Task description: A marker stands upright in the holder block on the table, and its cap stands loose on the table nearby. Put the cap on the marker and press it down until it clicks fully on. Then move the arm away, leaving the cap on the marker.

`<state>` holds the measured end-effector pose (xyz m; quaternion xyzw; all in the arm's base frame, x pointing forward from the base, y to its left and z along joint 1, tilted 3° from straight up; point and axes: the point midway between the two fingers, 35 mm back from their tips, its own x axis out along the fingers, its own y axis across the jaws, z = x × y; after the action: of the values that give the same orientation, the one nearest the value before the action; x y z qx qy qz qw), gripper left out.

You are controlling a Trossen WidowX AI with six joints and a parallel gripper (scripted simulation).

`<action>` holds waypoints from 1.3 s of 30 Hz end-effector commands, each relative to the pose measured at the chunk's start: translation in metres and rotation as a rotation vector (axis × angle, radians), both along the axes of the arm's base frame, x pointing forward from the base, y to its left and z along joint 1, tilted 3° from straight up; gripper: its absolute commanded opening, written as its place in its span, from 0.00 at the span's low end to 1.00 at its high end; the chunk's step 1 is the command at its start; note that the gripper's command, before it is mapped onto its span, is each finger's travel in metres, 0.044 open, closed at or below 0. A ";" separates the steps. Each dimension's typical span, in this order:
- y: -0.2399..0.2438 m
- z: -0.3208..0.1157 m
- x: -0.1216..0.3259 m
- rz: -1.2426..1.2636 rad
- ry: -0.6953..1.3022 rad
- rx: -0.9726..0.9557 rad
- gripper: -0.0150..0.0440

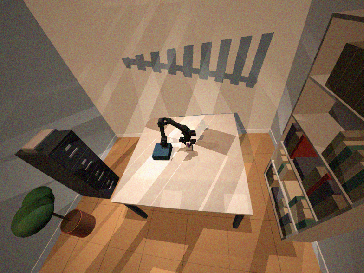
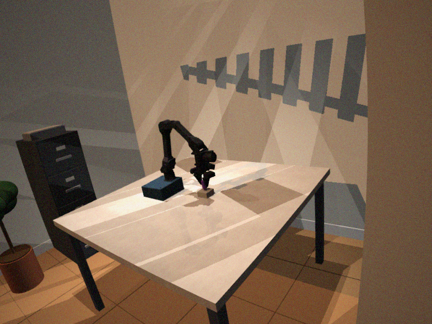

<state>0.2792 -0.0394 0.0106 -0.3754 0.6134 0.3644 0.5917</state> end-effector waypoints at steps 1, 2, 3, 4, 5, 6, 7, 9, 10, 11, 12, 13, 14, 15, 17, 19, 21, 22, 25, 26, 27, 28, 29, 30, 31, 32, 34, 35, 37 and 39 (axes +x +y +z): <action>0.000 0.000 0.000 0.000 0.000 0.000 0.88; 0.000 0.000 0.000 0.000 0.000 0.000 0.92; 0.000 0.000 0.000 0.000 0.000 0.000 0.97; 0.000 0.000 0.000 0.000 0.000 0.000 1.00; 0.000 0.003 0.001 0.000 0.000 0.000 1.00; 0.000 0.012 0.002 0.000 -0.001 0.000 1.00; 0.000 0.028 0.003 0.000 -0.001 0.000 1.00; 0.002 0.062 0.003 0.000 -0.001 0.000 1.00; 0.002 0.072 0.002 0.000 0.000 0.000 1.00; 0.002 0.075 0.002 0.000 0.000 0.000 1.00; 0.002 0.075 0.002 0.000 0.000 0.000 1.00; 0.002 0.075 0.002 0.000 0.000 0.000 1.00; 0.002 0.075 0.002 0.000 0.000 0.000 1.00; 0.002 0.075 0.002 -0.017 -0.001 0.000 0.96; 0.002 0.074 0.001 -0.150 -0.005 -0.002 0.87; 0.001 0.073 0.001 -0.351 -0.011 -0.006 0.78; 0.001 0.071 0.001 -0.552 -0.017 -0.009 0.69; 0.001 0.071 0.001 -0.653 -0.020 -0.011 0.64; 0.000 0.068 0.001 -0.954 -0.028 -0.016 0.51; 0.000 0.068 0.001 -1.055 -0.031 -0.017 0.47; 0.000 0.067 0.000 -1.155 -0.034 -0.019 0.42; 0.000 0.066 0.000 -1.239 -0.037 -0.020 0.38; 0.000 0.066 0.000 -1.289 -0.038 -0.021 0.33; 0.000 0.066 0.000 -1.306 -0.038 -0.021 0.29; 0.000 0.066 0.000 -1.306 -0.038 -0.021 0.25; 0.000 0.066 0.000 -1.306 -0.038 -0.021 0.25; 0.000 0.066 0.000 -1.306 -0.038 -0.021 0.25; 0.000 0.066 0.000 -1.306 -0.038 -0.021 0.25; 0.000 0.066 0.000 -1.306 -0.038 -0.021 0.25; 0.000 0.066 0.000 -1.306 -0.038 -0.021 0.25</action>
<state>0.2797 -0.0399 0.0770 0.0550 0.7088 -0.0762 0.6991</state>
